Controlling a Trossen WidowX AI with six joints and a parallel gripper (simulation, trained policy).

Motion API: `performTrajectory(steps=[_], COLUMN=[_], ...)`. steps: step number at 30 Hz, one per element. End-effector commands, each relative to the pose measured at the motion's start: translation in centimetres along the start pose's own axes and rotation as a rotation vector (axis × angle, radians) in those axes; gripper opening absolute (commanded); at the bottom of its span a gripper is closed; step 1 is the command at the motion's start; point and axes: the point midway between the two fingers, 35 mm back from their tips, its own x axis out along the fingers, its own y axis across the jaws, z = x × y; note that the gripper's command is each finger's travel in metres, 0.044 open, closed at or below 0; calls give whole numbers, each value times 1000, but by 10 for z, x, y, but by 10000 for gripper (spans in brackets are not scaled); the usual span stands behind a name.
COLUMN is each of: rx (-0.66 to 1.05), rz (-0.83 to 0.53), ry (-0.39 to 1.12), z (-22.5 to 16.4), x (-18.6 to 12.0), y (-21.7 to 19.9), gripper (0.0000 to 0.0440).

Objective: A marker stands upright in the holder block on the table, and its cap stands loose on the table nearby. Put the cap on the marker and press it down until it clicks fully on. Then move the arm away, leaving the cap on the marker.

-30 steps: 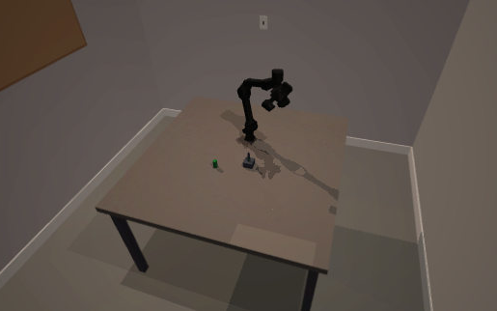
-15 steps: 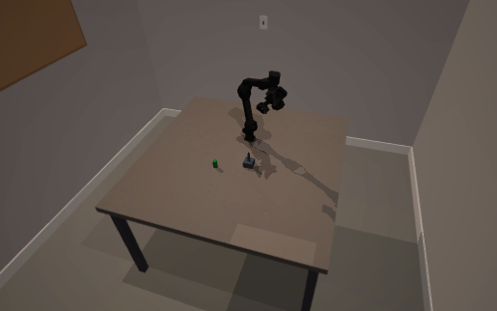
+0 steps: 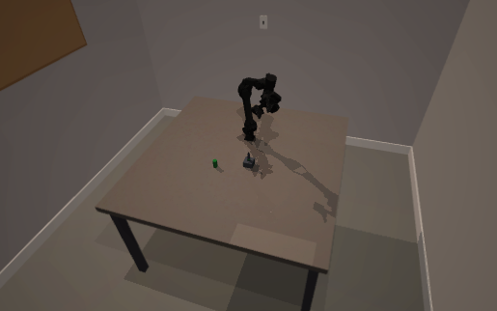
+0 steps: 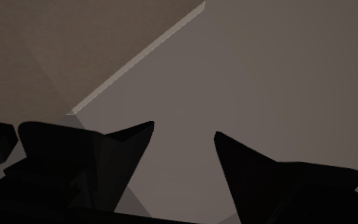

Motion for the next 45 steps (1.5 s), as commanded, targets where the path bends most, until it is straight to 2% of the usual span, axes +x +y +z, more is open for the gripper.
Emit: performTrajectory(steps=[1, 45], rx=[10, 121], rz=[28, 484], ry=[-12, -147], z=[-3, -21], x=[3, 38], y=[8, 136], gripper=[327, 327])
